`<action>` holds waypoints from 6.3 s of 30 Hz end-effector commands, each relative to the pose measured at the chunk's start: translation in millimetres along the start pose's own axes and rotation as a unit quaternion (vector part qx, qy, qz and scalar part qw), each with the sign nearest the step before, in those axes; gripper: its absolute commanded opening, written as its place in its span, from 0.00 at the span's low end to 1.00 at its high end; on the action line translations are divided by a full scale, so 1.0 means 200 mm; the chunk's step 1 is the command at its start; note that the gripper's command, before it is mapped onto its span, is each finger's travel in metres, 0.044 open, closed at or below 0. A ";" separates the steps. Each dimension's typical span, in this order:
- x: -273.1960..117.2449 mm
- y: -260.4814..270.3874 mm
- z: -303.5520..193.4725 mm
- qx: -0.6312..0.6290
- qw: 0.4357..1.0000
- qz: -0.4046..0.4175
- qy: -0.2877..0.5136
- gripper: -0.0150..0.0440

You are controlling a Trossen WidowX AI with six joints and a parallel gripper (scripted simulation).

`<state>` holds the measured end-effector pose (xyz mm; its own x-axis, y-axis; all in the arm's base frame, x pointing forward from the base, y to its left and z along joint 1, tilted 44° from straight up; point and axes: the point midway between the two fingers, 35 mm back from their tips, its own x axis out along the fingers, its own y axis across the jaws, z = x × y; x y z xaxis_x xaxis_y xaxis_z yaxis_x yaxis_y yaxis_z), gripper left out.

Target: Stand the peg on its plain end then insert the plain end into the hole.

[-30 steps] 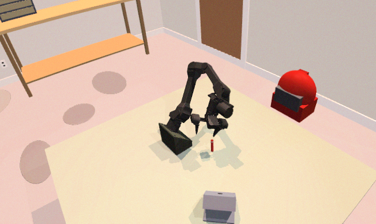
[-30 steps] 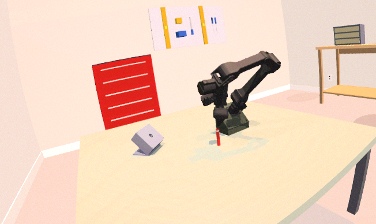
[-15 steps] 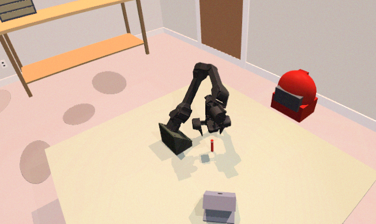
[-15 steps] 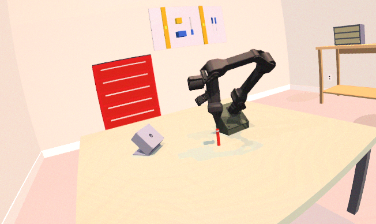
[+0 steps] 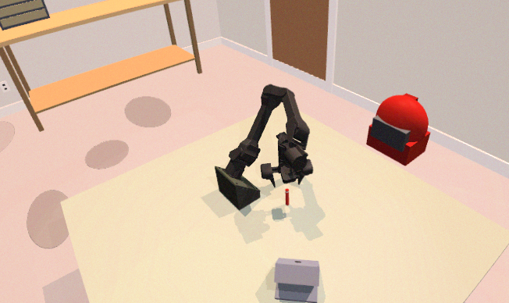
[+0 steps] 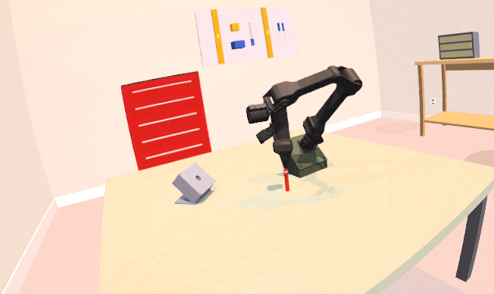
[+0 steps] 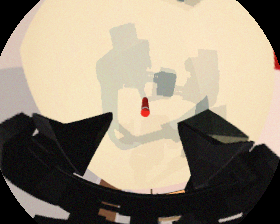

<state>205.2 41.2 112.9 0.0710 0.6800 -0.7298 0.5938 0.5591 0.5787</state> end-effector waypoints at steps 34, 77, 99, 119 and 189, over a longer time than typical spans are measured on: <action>0.29 0.01 0.00 0.001 1.000 0.004 -0.001 1.00; 0.14 0.00 0.02 0.000 1.000 -0.001 -0.004 0.25; -0.08 -0.01 0.08 0.004 1.000 -0.010 -0.020 0.25; -0.08 -0.03 0.31 0.020 0.994 -0.049 -0.101 0.25; -0.21 0.06 1.01 0.100 0.915 -0.049 -0.387 0.25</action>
<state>366.7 -75.7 80.4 0.5085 0.0579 -0.8591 0.7536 0.4527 0.4766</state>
